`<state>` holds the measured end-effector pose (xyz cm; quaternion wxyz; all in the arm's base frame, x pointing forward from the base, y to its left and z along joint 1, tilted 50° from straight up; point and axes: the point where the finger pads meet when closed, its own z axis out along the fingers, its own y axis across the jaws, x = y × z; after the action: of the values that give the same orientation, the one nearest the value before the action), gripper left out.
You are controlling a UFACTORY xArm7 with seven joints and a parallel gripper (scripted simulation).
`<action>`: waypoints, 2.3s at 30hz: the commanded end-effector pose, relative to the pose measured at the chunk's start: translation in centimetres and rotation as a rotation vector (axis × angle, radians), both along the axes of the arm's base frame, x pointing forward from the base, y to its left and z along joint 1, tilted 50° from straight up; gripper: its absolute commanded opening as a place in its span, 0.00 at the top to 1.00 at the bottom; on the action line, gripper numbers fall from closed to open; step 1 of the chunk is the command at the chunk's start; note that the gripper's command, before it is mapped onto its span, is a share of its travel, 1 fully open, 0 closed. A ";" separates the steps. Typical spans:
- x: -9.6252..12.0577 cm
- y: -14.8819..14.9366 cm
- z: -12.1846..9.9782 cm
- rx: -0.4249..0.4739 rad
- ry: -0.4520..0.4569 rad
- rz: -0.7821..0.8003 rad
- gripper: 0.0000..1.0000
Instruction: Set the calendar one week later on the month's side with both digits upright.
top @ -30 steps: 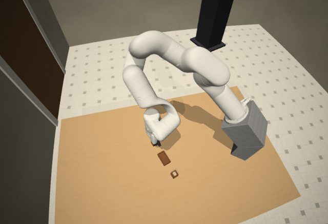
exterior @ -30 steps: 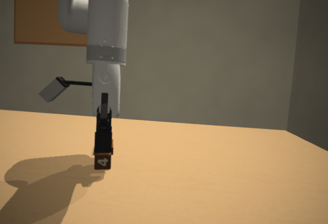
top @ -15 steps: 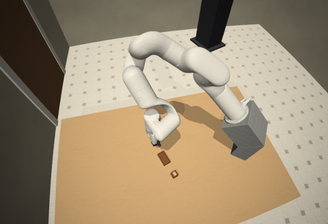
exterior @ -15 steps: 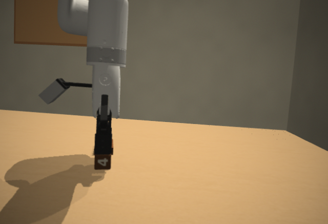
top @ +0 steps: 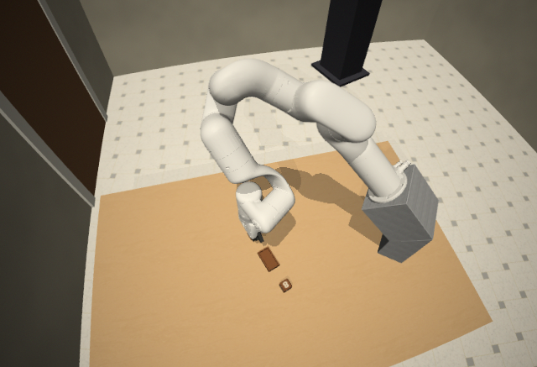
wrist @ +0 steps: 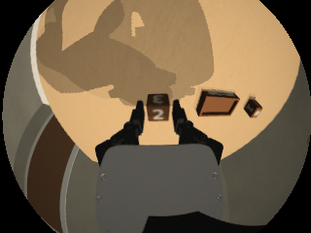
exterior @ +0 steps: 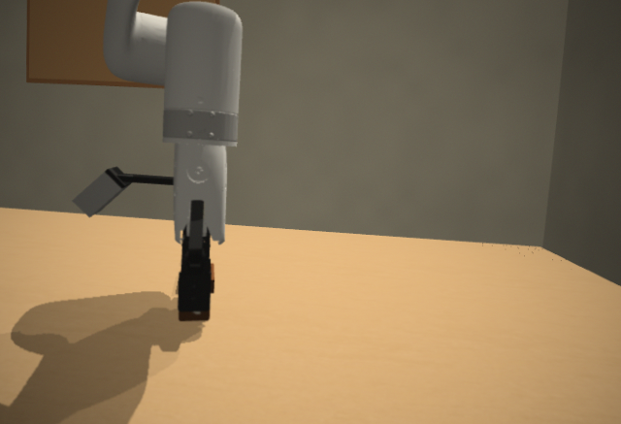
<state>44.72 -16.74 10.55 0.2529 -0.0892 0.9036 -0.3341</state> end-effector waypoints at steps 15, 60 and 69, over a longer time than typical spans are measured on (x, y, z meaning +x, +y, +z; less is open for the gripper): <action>0.4 -0.2 -0.3 0.000 -0.003 0.003 0.51; 0.4 -0.2 -0.3 0.000 -0.003 0.003 0.71; 0.4 -0.2 -0.3 0.000 -0.003 0.003 0.71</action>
<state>45.03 -17.02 10.21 0.2537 -0.0894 0.9034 -0.3341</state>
